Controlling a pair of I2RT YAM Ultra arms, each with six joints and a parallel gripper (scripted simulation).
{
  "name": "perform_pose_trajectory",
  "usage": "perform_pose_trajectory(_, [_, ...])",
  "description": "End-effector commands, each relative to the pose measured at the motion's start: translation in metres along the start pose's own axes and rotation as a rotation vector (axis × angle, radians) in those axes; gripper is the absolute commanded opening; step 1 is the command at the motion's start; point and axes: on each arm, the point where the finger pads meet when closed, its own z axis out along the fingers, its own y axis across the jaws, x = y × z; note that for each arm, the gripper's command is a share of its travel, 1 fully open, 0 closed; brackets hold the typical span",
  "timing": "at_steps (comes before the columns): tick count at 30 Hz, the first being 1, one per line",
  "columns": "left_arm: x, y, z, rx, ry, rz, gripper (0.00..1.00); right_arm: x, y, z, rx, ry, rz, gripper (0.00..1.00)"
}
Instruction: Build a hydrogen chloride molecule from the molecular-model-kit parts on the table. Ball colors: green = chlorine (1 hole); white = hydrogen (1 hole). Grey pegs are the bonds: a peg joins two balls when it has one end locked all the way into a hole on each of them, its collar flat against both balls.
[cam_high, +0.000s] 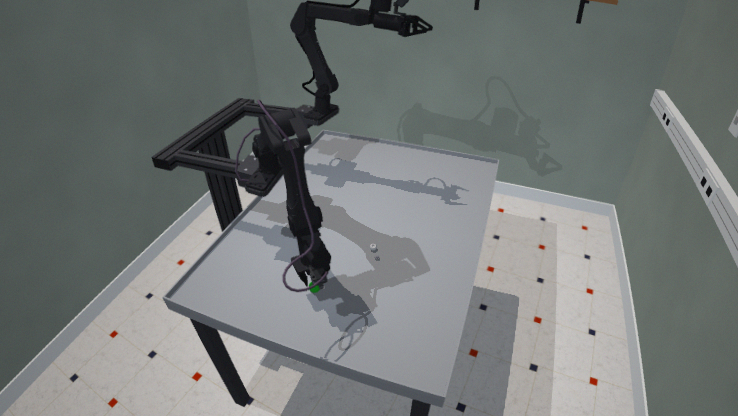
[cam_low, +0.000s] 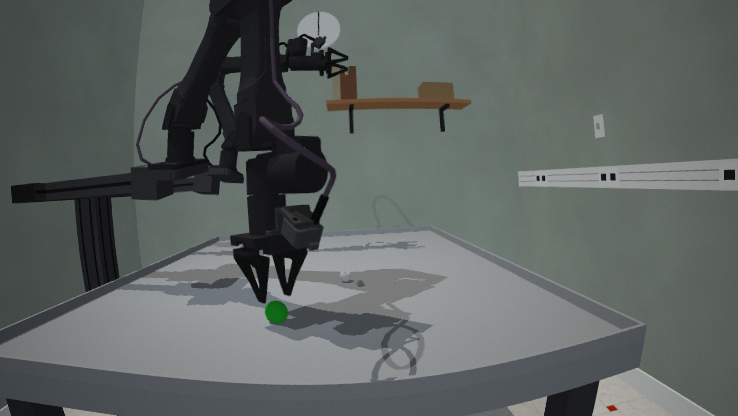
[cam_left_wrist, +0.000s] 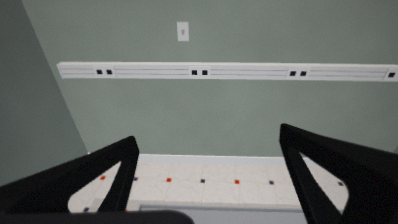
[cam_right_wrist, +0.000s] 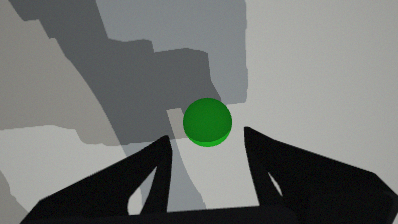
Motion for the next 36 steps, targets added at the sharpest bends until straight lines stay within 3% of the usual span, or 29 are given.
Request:
perform_pose_trajectory(1, [-0.006, -0.003, -0.009, 0.017, -0.009, 0.009, 1.0, 0.01, 0.001, -0.025, 0.008, 0.029, 0.003, 0.52])
perform_pose_trajectory(6, [-0.006, -0.003, -0.009, 0.017, -0.009, 0.009, 1.0, 0.01, 0.003, -0.033, 0.007, 0.018, -0.004, 0.52])
perform_pose_trajectory(7, [-0.006, -0.003, -0.009, 0.017, -0.009, 0.009, 1.0, 0.003, 0.002, -0.035, 0.007, -0.003, 0.002, 0.42])
perform_pose_trajectory(14, [-0.006, -0.003, -0.009, 0.017, -0.009, 0.009, 1.0, -0.007, 0.005, -0.037, 0.0, -0.025, -0.003, 0.42])
perform_pose_trajectory(26, [-0.006, -0.003, -0.009, 0.017, -0.009, 0.009, 1.0, -0.007, 0.065, -0.024, 0.015, -0.002, 0.0, 0.42])
perform_pose_trajectory(36, [-0.006, -0.003, -0.009, 0.017, -0.009, 0.009, 1.0, 0.007, 0.14, -0.022, 0.012, -0.005, -0.059, 0.42])
